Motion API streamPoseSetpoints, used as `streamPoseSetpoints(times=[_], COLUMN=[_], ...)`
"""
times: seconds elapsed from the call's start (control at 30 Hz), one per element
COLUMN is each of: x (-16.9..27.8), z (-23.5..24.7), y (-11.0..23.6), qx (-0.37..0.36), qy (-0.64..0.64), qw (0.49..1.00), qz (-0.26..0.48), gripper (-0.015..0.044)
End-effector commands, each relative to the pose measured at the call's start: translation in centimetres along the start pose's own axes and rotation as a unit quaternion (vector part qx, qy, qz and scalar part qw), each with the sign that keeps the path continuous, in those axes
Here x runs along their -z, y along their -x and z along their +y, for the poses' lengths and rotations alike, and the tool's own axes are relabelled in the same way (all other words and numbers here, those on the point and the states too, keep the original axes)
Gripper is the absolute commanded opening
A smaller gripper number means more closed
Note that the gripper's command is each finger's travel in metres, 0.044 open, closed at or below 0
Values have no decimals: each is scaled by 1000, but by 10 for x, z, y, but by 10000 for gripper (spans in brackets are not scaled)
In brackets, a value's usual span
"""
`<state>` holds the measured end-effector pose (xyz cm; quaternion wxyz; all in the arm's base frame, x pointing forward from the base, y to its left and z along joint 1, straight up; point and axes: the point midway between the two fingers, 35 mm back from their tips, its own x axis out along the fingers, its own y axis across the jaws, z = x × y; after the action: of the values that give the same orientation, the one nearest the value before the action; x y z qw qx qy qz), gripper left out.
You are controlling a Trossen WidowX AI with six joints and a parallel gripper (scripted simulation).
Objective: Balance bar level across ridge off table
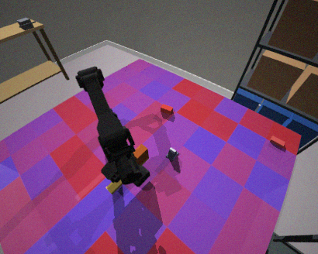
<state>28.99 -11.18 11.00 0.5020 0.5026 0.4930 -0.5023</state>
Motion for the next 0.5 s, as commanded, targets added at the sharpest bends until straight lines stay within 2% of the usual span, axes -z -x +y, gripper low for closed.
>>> streamPoseSetpoints(times=[0.0,0.27,0.47], x=[0,2,9], z=[0,-3,3], y=[15,36,38], qx=[-7,-8,-8], qy=[2,2,4], qw=[1000,1000,1000], qz=[-1,0,0], gripper=[0,0,0])
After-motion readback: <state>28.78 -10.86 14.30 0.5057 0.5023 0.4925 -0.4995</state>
